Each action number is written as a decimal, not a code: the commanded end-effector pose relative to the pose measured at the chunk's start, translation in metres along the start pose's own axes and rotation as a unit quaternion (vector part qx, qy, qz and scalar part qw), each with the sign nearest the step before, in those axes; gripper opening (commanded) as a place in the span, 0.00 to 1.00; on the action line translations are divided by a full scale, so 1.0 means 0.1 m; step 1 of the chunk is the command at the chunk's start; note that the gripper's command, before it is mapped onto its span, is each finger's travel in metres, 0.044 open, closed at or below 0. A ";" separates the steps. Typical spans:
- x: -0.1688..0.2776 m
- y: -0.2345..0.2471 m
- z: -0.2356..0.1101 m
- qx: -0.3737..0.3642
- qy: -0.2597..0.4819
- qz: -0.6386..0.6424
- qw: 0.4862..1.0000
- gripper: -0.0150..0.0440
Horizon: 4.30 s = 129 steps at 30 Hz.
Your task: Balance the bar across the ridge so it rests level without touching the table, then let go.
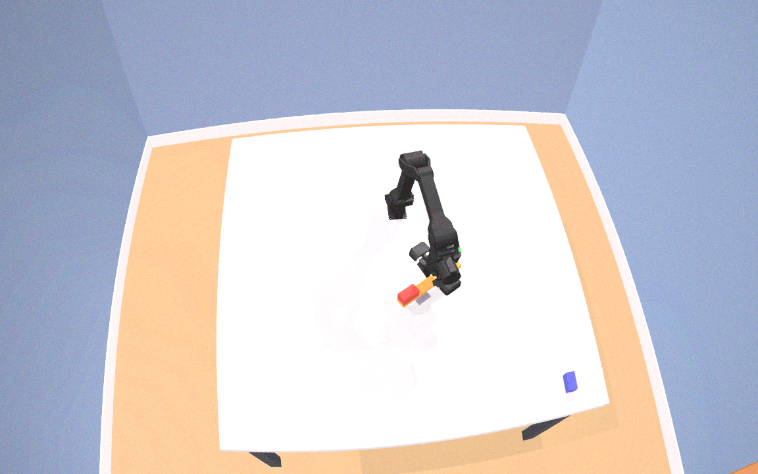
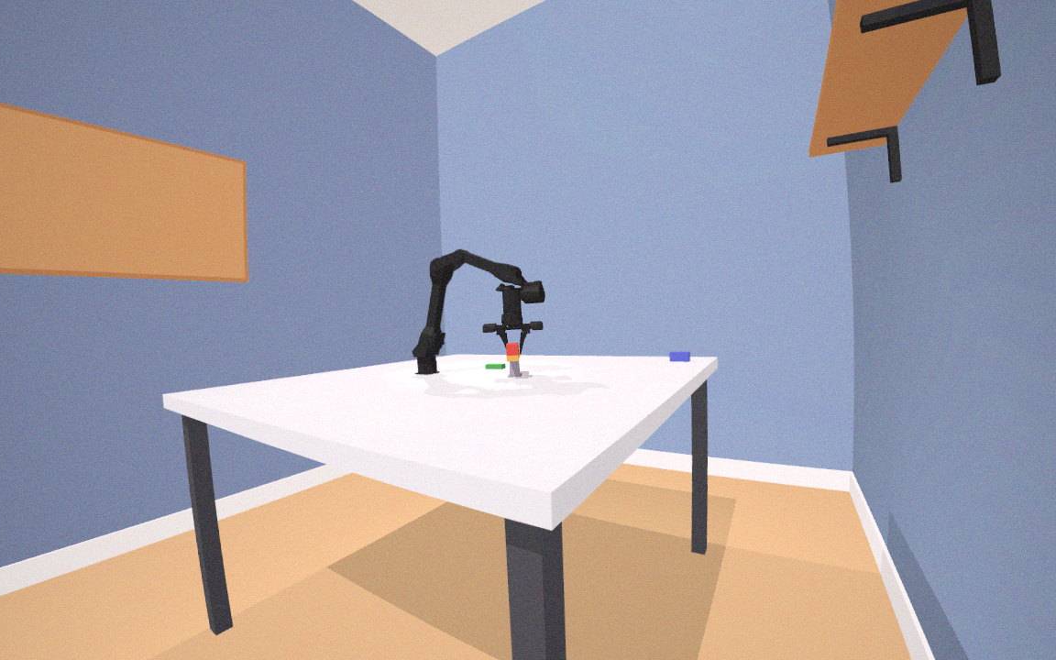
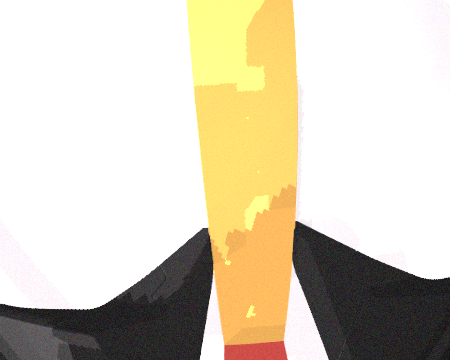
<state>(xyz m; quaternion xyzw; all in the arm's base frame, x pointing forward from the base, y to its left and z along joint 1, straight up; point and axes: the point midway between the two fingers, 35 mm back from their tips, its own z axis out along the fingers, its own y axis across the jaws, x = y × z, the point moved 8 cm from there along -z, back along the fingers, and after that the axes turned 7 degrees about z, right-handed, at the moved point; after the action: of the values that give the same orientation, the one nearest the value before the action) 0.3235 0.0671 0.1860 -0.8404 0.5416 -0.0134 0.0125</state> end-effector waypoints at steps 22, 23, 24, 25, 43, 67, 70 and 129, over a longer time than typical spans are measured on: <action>0.00 0.00 -0.01 0.000 0.000 0.000 1.000 0.25; 0.00 0.00 -0.01 0.000 0.000 0.000 1.000 0.25; 0.00 0.00 -0.01 0.000 0.000 0.000 1.000 0.25; 0.00 0.00 -0.01 0.000 0.000 0.000 1.000 0.25; 0.00 0.00 -0.01 0.000 0.000 0.000 1.000 0.25; 0.00 0.00 -0.01 0.000 0.000 0.000 1.000 0.54; 0.00 0.00 -0.01 0.000 0.000 0.000 1.000 0.54; 0.00 -0.02 -0.94 0.000 0.000 0.000 1.000 1.00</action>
<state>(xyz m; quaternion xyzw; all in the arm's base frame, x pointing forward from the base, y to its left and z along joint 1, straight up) 0.3260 0.0678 0.2525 -0.8407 0.5411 -0.0136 0.0126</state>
